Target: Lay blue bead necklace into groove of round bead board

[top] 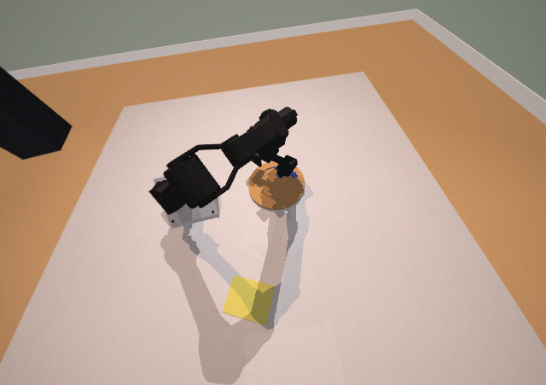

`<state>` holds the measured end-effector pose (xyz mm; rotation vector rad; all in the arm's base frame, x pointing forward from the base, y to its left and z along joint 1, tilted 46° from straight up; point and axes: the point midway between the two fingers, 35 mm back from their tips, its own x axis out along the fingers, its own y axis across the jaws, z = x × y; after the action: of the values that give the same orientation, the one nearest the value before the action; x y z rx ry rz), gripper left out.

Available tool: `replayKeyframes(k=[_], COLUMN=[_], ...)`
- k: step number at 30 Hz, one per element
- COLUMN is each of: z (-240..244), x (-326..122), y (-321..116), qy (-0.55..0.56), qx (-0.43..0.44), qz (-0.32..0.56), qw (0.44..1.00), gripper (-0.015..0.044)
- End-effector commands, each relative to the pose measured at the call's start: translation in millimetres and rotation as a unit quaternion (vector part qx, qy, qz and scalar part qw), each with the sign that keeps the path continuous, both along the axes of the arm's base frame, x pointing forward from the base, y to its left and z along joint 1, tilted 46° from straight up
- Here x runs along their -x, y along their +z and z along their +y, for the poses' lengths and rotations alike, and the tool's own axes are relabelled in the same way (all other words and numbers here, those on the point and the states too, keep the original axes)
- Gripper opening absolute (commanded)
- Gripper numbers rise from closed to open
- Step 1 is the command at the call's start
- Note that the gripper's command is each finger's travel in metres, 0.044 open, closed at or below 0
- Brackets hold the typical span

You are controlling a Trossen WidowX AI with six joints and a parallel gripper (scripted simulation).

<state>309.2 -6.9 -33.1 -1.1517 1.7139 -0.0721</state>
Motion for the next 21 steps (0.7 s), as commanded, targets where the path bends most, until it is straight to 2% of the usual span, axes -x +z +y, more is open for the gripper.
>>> replayKeyframes(k=[1, 9, 11, 16, 21], z=[0, 0, 1, 7, 13], x=[0, 0, -1, -10, -19], y=[0, 0, 1, 3, 5], qy=[-0.002, -0.002, -0.023, -0.181, -0.334], qx=[-0.002, -0.002, -0.001, 0.003, 0.007], qz=[0.000, 0.000, -0.022, -0.181, -0.337], qw=[1.000, 1.000, 0.999, 0.967, 0.880], gripper=[0.0440, 0.0440, 0.0387, 0.0380, 0.0380])
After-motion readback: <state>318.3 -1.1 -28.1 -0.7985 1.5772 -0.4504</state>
